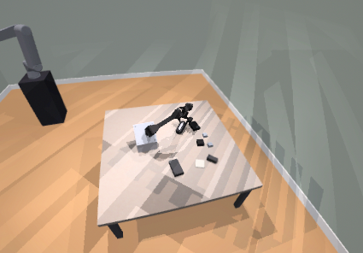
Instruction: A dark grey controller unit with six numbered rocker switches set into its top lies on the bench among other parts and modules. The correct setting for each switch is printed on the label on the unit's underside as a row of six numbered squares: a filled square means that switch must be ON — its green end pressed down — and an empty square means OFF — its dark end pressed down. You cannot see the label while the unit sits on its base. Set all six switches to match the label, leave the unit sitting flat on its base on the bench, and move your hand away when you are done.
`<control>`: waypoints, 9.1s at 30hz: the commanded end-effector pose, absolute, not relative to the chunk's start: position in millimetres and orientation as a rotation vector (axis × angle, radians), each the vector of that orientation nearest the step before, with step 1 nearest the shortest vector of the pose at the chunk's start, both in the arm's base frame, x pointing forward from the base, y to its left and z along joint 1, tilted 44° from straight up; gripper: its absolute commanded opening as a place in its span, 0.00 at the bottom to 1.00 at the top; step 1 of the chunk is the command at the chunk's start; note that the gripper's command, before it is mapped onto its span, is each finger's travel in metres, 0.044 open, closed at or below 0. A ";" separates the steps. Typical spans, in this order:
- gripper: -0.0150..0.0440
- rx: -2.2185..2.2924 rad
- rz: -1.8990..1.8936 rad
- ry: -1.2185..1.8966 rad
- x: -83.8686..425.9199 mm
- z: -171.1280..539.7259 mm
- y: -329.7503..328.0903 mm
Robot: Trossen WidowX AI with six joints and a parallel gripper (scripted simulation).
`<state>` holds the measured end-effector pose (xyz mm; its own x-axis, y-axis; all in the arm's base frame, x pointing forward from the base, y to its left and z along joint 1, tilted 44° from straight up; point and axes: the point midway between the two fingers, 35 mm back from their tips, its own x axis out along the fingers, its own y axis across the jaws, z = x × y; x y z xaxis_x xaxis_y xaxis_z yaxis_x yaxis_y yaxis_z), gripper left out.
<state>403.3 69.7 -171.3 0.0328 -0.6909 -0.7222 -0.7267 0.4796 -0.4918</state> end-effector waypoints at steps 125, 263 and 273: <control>0.82 -1.228 0.044 1.671 351.9 -83.3 81.0; 0.83 -1.230 0.045 1.675 300.8 -37.3 51.1; 0.83 -1.230 0.045 1.675 294.9 -33.5 46.0</control>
<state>298.9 50.3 -35.6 0.0365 -0.6852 -0.7274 -0.7246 0.4831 -0.4914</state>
